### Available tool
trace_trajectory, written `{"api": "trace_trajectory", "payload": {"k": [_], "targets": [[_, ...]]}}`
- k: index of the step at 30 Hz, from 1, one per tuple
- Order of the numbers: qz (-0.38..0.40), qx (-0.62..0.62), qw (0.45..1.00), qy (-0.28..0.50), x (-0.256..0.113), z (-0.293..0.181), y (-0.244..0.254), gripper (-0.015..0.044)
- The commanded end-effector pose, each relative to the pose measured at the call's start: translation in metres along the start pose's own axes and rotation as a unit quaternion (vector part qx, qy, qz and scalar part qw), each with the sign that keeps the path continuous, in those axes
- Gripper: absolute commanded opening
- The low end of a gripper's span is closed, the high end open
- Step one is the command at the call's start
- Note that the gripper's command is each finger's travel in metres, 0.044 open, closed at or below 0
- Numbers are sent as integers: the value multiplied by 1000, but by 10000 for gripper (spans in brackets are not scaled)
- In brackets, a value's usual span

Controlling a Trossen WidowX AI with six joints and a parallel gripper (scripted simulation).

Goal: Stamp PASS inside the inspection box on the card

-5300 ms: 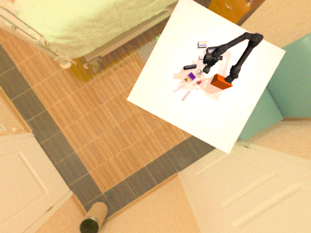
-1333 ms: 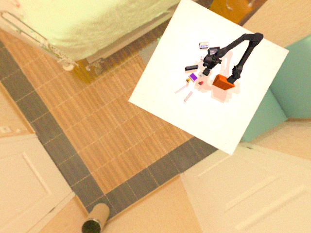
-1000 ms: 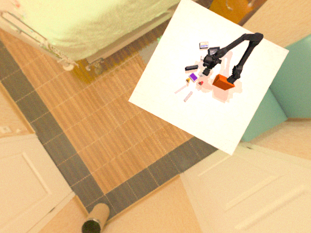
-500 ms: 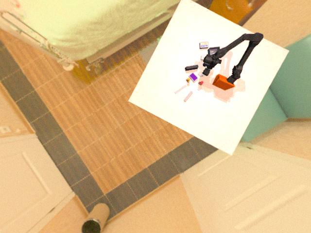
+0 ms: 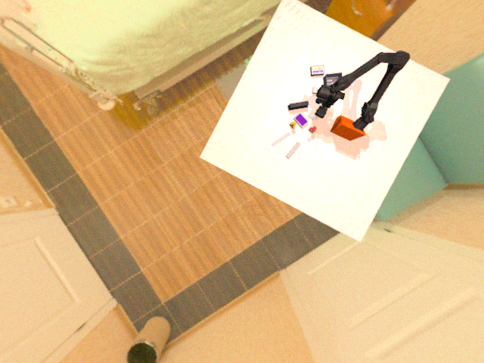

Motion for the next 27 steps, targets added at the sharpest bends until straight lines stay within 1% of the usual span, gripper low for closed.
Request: {"api": "trace_trajectory", "payload": {"k": [1,27], "targets": [[-2,1,1000,0,1,0,-1,0],[-1,1,1000,0,-14,1,0,0]]}}
Point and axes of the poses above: the point midway between the two fingers, 35 mm back from their tips, its own x axis out along the fingers, its own y axis across the jaws, z = x × y, the point moved 10 cm from there along -x, back along the fingers, and after that the axes turned 15 degrees about -x, right-handed, at the moved point
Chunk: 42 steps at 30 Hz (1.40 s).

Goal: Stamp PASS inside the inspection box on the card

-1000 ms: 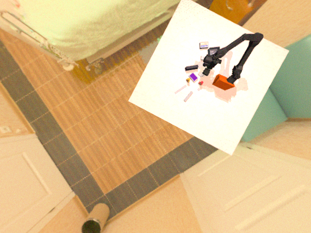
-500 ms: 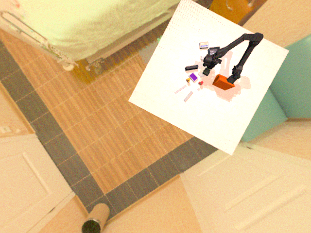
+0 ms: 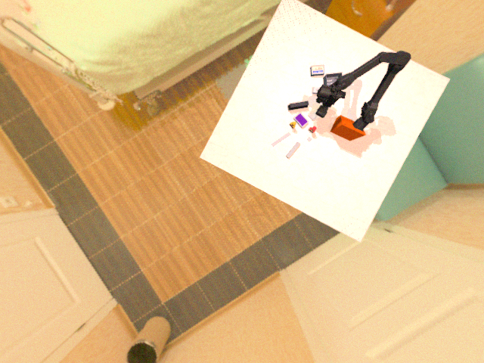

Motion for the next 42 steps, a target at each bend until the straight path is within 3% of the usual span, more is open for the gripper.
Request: {"api": "trace_trajectory", "payload": {"k": [1,36,42], "targets": [[1,2,1000,-3,-6,1,0,0],[1,2,1000,-3,-60,1,0,0],[2,3,1000,-3,-63,17,-9,0]]}}
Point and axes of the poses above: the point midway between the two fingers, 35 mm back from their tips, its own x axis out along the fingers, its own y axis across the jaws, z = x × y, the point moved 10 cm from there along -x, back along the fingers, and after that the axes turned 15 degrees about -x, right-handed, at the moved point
